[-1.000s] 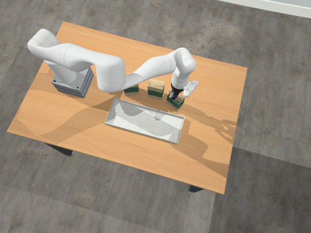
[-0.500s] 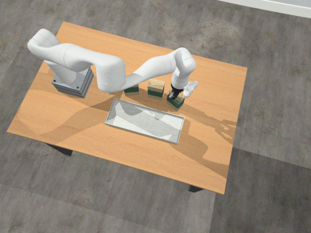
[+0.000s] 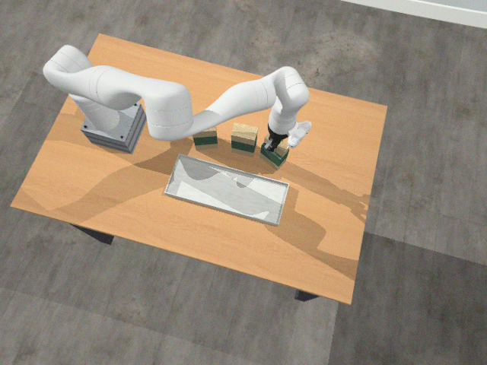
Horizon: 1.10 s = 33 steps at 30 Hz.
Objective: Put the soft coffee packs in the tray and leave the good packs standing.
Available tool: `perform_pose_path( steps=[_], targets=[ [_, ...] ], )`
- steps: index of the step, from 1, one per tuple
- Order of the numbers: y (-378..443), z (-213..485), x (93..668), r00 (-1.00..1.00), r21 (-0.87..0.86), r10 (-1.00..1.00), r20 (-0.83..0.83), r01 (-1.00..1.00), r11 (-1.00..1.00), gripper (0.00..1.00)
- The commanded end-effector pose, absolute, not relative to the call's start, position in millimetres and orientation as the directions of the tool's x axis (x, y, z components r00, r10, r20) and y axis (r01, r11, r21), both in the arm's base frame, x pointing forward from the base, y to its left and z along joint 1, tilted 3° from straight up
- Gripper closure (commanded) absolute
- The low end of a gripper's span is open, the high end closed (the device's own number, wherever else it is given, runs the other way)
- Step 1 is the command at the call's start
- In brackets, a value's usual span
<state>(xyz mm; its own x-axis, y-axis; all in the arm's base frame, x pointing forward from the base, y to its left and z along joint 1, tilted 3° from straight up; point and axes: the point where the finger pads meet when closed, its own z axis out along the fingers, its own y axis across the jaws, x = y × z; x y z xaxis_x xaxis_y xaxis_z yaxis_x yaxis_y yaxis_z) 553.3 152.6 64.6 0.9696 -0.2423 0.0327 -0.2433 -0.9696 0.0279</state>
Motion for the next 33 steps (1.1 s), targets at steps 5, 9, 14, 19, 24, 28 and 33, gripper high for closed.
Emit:
perform_pose_path(
  steps=[5, 9, 14, 19, 24, 28, 33],
  targets=[
    [153, 86, 557, 0.969, 0.024, -0.245, 0.046, -0.246, -0.969, 0.77],
    [153, 88, 557, 0.969, 0.024, -0.245, 0.046, -0.246, -0.969, 0.77],
    [153, 88, 557, 0.969, 0.024, -0.245, 0.046, -0.246, -0.969, 0.77],
    [153, 88, 557, 0.969, 0.024, -0.245, 0.046, -0.246, -0.969, 0.77],
    [152, 88, 557, 0.969, 0.024, -0.245, 0.046, -0.246, -0.969, 0.77],
    [150, 89, 557, 0.969, 0.024, -0.245, 0.046, -0.246, -0.969, 0.77],
    [133, 89, 560, 0.969, 0.024, -0.245, 0.046, -0.246, -0.969, 0.77]
  ],
)
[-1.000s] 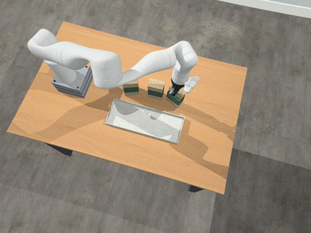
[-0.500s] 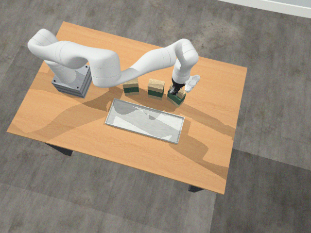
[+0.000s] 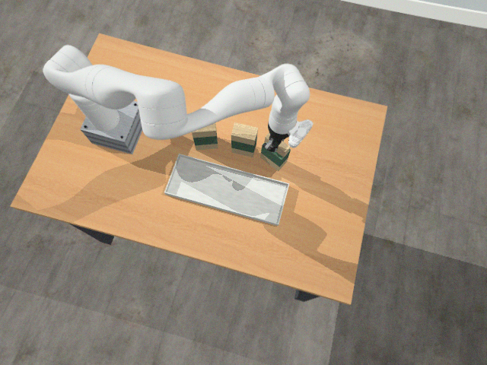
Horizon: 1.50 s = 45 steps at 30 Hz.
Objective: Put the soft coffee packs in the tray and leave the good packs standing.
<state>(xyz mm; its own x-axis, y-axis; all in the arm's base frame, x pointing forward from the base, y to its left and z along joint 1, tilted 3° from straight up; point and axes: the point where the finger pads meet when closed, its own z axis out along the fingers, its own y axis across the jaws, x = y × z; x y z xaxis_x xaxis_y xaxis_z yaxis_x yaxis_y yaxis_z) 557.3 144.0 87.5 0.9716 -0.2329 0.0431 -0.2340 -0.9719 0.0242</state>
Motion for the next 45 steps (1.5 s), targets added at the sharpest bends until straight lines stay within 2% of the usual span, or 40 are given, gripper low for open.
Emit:
perform_pose_path(
  steps=[1, 21, 45],
  targets=[
    [127, 89, 561, 0.969, 0.024, -0.245, 0.046, -0.246, -0.969, 0.77],
    [22, 94, 581, 0.969, 0.024, -0.245, 0.046, -0.246, -0.969, 0.77],
    [15, 94, 583, 0.969, 0.024, -0.245, 0.046, -0.246, -0.969, 0.77]
  ],
)
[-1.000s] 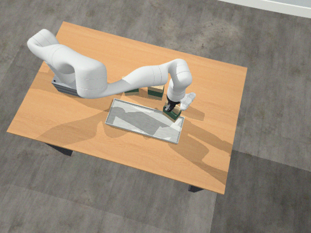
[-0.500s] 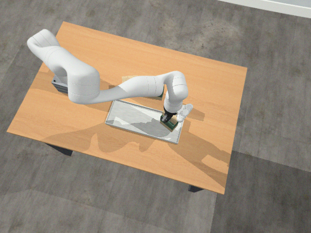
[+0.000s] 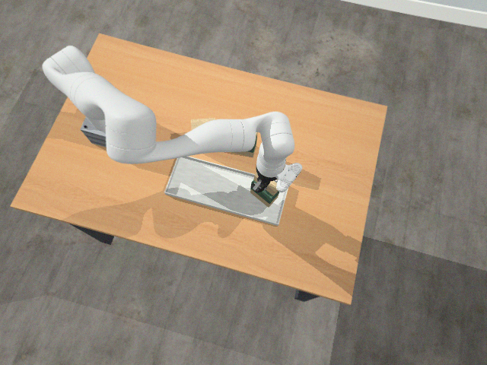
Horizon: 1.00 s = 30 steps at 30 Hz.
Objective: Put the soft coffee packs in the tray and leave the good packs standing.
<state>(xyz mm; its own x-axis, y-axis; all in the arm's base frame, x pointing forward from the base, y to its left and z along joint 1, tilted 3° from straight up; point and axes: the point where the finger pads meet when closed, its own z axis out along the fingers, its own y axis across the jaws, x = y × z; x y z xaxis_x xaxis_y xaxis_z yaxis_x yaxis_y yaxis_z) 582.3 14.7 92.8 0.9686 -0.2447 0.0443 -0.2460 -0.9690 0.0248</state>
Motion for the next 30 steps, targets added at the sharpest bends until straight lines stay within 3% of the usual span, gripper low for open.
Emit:
perform_pose_path(
  steps=[1, 30],
  targets=[
    [15, 93, 583, 0.969, 0.024, -0.245, 0.046, -0.246, -0.969, 0.77],
    [13, 47, 585, 0.969, 0.024, -0.245, 0.046, -0.246, -0.969, 0.77]
  ],
)
